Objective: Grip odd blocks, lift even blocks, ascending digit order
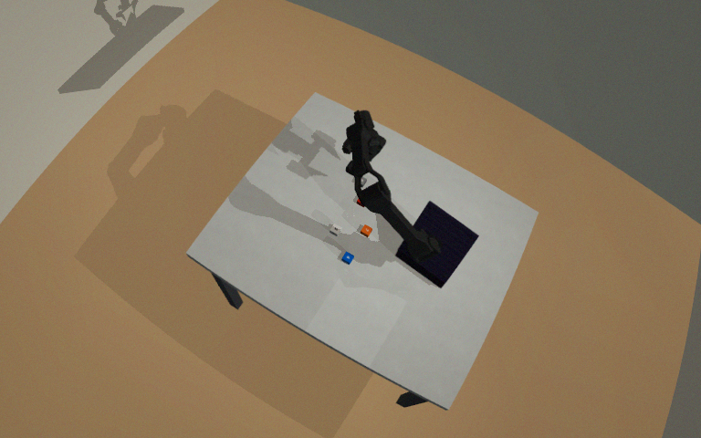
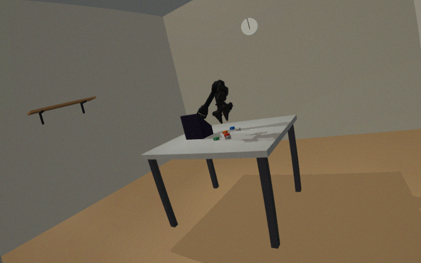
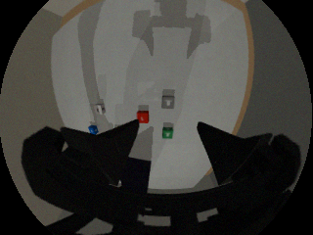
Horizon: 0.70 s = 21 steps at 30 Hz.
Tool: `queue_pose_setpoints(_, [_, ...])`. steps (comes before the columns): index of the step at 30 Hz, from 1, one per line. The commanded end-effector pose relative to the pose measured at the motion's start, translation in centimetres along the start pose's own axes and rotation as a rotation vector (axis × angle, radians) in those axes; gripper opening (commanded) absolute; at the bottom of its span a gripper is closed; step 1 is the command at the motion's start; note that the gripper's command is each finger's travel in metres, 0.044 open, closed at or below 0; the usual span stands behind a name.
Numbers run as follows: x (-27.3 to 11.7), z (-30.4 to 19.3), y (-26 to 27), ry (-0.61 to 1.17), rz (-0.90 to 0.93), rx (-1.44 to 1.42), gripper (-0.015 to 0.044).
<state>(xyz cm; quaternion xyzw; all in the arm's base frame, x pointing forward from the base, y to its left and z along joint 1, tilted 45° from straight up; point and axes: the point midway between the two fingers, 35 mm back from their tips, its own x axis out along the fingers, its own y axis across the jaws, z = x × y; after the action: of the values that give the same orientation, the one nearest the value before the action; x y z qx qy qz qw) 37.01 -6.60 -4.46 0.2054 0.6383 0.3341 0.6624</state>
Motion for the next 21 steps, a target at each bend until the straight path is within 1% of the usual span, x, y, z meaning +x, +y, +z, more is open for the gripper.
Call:
queue_pose_setpoints(1, [0.0, 0.1, 0.0, 0.003, -0.001, -0.010, 0.0400])
queue_pose_setpoints(16, [0.0, 0.0, 0.1, 0.003, -0.001, -0.010, 0.0400])
queue_pose_setpoints(21, [-0.2, -2.2, 3.5, 0.004, 0.000, -0.009, 0.0400])
